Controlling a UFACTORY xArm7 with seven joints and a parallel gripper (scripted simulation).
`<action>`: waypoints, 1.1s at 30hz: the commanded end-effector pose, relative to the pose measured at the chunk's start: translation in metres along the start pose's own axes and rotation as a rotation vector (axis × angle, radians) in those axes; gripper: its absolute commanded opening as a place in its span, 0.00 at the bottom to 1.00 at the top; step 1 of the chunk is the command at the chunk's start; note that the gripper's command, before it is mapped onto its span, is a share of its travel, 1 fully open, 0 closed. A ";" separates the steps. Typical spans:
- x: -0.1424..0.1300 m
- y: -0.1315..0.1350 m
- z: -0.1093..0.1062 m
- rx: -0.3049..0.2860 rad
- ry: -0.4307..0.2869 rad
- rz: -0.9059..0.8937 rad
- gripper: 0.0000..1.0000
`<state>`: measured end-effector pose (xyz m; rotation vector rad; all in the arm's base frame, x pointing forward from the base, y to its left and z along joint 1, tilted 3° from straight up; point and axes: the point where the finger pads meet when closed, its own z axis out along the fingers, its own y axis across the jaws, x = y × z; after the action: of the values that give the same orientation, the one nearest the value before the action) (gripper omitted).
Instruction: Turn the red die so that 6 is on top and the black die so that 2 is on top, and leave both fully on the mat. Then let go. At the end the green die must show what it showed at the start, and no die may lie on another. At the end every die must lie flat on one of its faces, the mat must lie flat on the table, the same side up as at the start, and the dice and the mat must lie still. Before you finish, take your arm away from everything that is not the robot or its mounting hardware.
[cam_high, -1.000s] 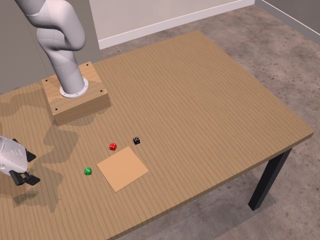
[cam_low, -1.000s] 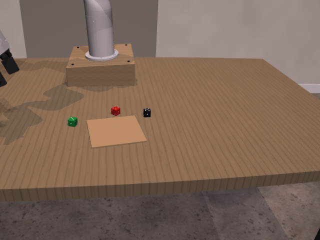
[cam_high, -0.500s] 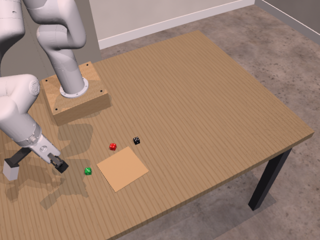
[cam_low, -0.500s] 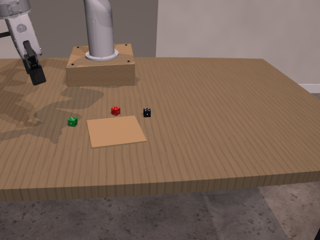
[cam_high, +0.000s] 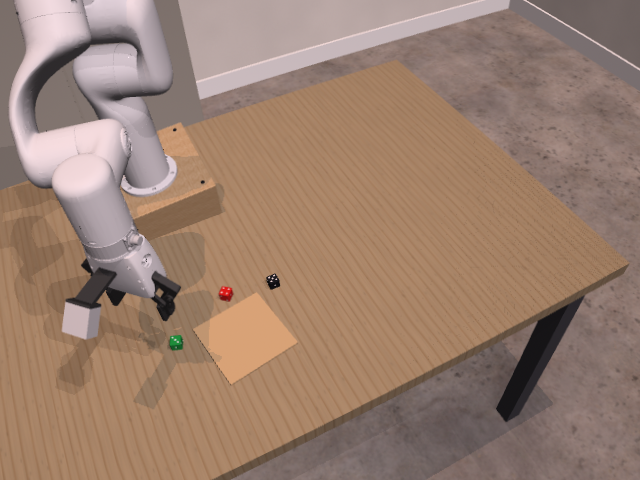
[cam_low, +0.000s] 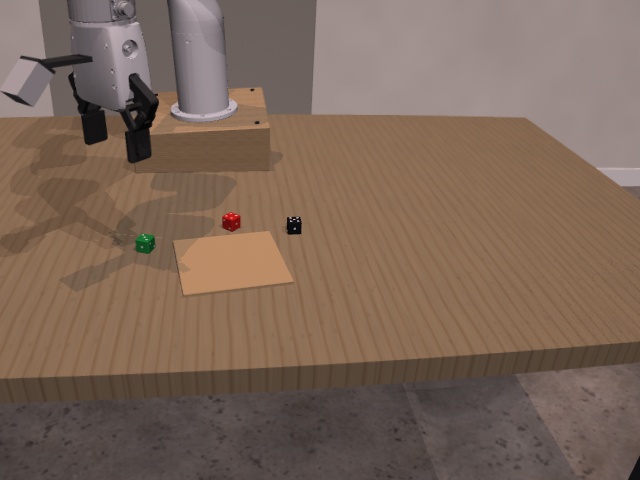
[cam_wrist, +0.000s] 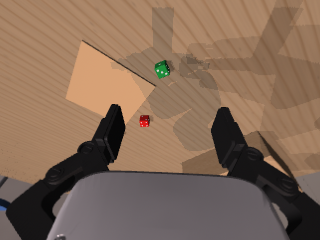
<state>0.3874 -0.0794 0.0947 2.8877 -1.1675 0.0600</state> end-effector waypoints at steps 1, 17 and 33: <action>-0.001 -0.002 -0.002 -0.001 0.016 -0.018 1.00; -0.001 -0.002 -0.002 -0.001 0.016 -0.018 1.00; 0.003 -0.003 0.072 -0.001 0.015 -0.018 1.00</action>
<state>0.3878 -0.0786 0.0562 2.8954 -1.1384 0.0723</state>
